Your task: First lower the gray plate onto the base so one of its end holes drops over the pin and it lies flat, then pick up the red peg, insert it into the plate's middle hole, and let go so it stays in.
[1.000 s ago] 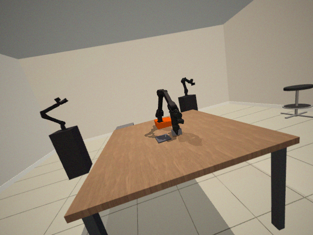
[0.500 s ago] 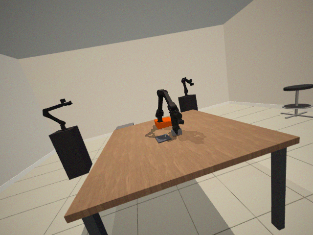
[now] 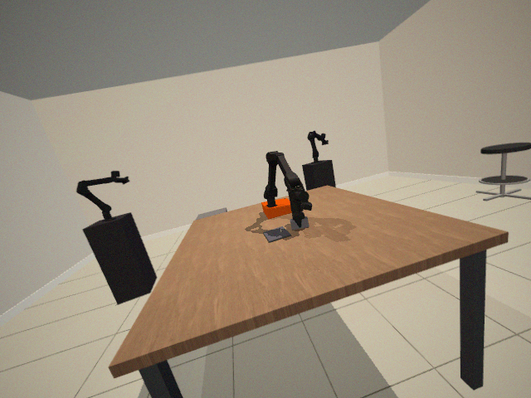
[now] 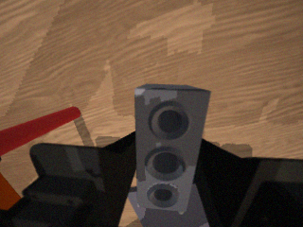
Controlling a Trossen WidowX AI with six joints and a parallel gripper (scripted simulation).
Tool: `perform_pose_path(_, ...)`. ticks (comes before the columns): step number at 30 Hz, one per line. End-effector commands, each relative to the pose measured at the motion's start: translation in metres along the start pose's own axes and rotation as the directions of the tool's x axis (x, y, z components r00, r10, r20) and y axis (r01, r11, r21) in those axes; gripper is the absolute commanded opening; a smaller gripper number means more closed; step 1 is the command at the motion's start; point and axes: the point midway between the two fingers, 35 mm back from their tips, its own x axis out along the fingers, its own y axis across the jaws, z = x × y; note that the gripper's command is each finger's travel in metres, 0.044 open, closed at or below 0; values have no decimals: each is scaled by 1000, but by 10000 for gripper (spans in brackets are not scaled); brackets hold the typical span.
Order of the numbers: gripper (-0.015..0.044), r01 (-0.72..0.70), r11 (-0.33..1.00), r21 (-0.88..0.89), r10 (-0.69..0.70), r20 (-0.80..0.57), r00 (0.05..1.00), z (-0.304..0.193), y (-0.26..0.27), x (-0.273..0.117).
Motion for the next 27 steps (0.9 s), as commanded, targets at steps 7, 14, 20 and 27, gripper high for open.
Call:
perform_pose_path(7, 0, 4, 1000, 5, -4, 5, 1000, 1, -5, -29)
perform_pose_path(14, 0, 6, 1000, 12, -6, 5, 1000, -1, -7, -50)
perform_pose_path(20, 0, 6, 1000, 11, -6, 5, 1000, -2, -7, -69)
perform_pose_path(27, 0, 5, 1000, 8, -5, 4, 1000, -4, -6, -90)
